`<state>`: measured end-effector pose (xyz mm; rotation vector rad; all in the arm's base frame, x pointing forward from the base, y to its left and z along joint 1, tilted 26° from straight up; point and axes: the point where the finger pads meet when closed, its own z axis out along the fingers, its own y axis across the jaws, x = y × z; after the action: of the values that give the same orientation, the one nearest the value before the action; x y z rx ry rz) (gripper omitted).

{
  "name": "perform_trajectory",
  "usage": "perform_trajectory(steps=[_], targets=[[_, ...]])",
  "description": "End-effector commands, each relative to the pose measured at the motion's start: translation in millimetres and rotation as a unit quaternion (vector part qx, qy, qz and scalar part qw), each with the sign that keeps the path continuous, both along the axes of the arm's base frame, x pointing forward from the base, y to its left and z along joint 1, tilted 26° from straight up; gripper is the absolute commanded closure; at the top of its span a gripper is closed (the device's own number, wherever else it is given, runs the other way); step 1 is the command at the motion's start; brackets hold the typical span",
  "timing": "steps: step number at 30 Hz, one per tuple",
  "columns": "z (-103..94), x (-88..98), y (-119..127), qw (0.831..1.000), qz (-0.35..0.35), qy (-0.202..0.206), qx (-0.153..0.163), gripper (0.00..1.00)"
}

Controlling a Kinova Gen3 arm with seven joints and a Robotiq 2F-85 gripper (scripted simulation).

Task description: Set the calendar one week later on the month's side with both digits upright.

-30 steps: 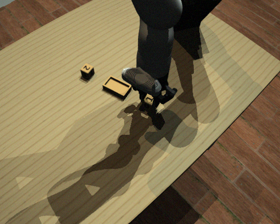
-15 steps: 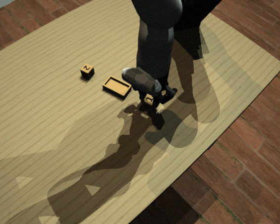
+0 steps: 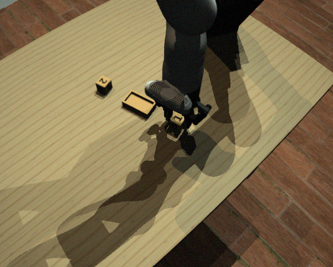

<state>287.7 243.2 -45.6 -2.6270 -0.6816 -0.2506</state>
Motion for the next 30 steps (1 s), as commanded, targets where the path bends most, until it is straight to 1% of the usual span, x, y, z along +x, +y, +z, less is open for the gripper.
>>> perform_trajectory(steps=[1, 12, 16, 21, 27, 29, 30], targets=[[0.3, 0.3, 0, 1.0, 0.0, 0.0, 0.0, 0.54], [0.5, 0.3, 0, 1.0, 0.0, 0.0, 0.0, 0.54], [4.4, 0.0, -2, 1.0, 0.0, 0.0, 0.0, 0.54], [19.1, -1.1, -9, 1.0, 0.0, 0.0, 0.0, 0.54], [45.9, -3.2, -22, 1.0, 0.0, 0.0, 0.0, 0.54], [45.9, -3.2, -22, 1.0, 0.0, 0.0, 0.0, 0.54], [50.4, -3.5, -24, 1.0, 0.0, 0.0, 0.0, 0.54]])
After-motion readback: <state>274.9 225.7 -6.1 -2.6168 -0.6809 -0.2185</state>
